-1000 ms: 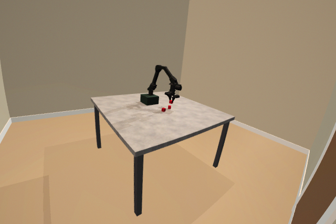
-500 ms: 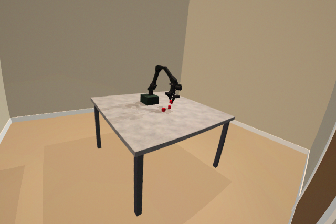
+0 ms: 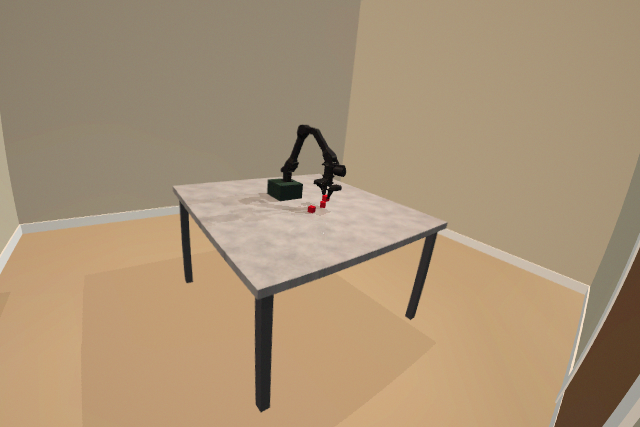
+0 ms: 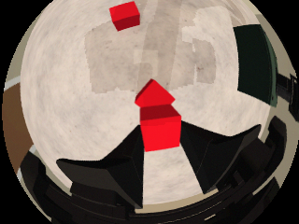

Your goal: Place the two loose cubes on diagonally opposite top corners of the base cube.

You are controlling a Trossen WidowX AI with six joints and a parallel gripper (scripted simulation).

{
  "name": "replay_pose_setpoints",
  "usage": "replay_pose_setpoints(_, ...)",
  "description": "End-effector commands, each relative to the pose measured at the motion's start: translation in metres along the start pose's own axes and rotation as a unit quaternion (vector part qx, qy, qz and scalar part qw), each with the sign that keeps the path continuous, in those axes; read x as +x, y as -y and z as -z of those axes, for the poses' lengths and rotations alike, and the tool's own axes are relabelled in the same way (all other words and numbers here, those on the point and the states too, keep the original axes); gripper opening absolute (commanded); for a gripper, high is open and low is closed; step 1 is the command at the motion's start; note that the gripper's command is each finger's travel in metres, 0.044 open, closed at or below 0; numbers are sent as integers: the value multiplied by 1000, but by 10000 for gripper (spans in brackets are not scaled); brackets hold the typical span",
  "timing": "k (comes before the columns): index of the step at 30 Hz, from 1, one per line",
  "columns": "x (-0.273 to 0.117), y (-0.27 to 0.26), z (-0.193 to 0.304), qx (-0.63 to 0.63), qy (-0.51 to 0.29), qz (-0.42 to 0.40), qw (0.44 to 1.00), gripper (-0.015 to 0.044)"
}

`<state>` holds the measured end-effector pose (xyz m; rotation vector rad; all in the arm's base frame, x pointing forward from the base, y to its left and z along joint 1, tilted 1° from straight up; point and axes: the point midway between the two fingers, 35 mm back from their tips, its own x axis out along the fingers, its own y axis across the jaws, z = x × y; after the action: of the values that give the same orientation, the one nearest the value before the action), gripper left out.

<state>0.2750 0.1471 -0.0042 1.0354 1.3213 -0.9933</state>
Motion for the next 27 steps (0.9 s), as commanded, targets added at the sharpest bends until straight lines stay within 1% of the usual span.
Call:
replay_pose_setpoints(1,3,1,0,2,1,0,1000,105)
replay_pose_setpoints(22,4,1,0,-1,-1,1,1000,105)
replay_pose_setpoints(26,4,1,0,-1,-1,1,1000,205)
replay_pose_setpoints(27,4,1,0,-1,-1,1,1000,205)
